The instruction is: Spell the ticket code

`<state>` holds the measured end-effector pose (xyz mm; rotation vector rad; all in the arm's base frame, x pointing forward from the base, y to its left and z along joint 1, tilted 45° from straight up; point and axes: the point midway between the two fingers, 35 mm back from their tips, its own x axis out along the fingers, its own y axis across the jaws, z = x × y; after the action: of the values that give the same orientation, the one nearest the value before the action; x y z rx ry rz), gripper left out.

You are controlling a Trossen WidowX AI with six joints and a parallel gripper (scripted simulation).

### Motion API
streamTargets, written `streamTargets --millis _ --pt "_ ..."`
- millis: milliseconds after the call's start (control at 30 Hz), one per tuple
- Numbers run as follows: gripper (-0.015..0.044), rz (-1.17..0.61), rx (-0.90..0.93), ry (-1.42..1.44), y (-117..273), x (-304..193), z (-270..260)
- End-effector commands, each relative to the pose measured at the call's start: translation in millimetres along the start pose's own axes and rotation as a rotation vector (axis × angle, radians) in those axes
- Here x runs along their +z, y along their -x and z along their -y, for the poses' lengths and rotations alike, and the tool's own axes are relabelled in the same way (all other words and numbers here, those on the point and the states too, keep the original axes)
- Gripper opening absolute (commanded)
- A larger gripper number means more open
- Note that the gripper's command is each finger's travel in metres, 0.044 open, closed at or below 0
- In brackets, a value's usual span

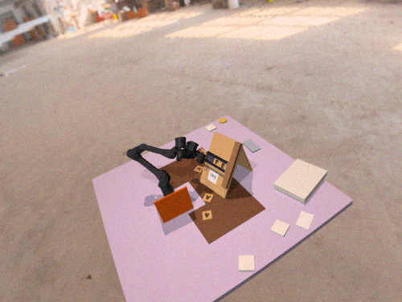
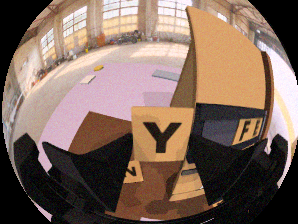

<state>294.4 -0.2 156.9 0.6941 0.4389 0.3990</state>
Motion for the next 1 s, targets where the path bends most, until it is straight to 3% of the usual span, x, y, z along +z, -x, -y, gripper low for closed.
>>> streamTargets --millis 0,967 --pt "0.0000 -0.003 0.003 0.003 -0.3 -0.7 2.1" --pt "0.0000 -0.003 0.002 0.003 -0.5 -0.8 15.8"
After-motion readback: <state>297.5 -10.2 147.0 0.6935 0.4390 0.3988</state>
